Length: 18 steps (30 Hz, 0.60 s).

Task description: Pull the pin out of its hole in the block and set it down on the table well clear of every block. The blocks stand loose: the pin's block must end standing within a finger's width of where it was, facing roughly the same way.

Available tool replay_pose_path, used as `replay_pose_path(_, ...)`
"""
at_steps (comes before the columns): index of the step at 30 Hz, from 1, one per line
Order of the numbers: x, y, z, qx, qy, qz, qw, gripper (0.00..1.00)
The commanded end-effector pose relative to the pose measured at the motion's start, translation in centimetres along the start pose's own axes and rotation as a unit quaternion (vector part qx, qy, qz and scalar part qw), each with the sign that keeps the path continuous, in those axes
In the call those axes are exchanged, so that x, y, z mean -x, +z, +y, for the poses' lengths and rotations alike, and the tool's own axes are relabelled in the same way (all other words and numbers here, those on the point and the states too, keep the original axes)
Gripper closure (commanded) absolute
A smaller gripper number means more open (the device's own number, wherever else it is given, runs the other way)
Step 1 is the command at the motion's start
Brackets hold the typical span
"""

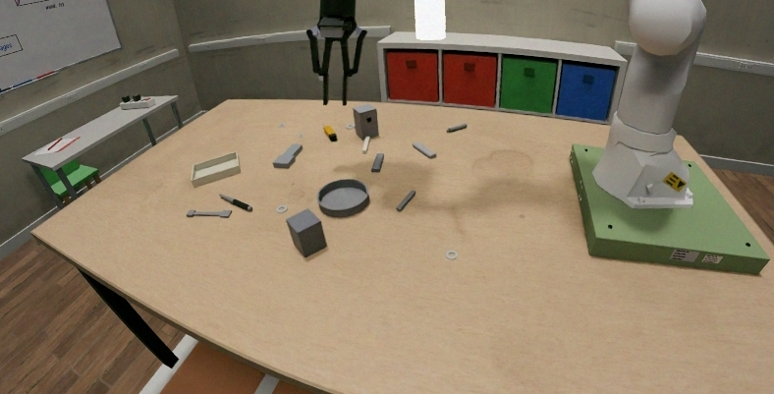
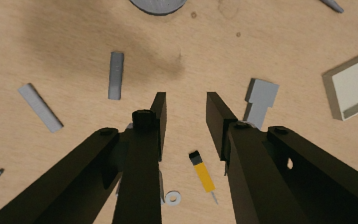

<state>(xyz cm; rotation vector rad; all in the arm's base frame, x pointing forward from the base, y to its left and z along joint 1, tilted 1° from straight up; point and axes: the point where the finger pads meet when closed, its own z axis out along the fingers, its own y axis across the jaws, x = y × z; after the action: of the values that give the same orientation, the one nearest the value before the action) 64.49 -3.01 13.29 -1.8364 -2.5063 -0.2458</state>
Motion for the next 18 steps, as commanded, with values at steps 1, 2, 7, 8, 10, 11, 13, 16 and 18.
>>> replay_pose_path(1,0.04,0.06,-0.09,-0.002,0.003,0.0,1.0,0.69)
replay_pose_path(2,0.04,0.06,-0.09,-0.002,0.003,0.0,1.0,0.69)
replay_pose_path(7,0.03,0.15,-0.14,-0.003,0.003,0.0,1.0,0.69)
replay_pose_path(8,0.03,0.18,-0.15,-0.003,0.003,0.0,1.0,0.69)
replay_pose_path(10,0.03,0.23,-0.18,-0.004,0.003,0.001,1.0,0.69)
replay_pose_path(11,0.03,0.26,-0.2,-0.004,0.003,0.001,1.0,0.69)
replay_pose_path(13,0.02,0.33,-0.24,-0.004,0.003,0.001,1.0,0.69)
replay_pose_path(16,0.02,0.43,-0.3,-0.005,0.003,0.002,1.0,0.69)
replay_pose_path(18,0.01,0.51,-0.34,-0.006,0.003,0.002,1.0,0.69)
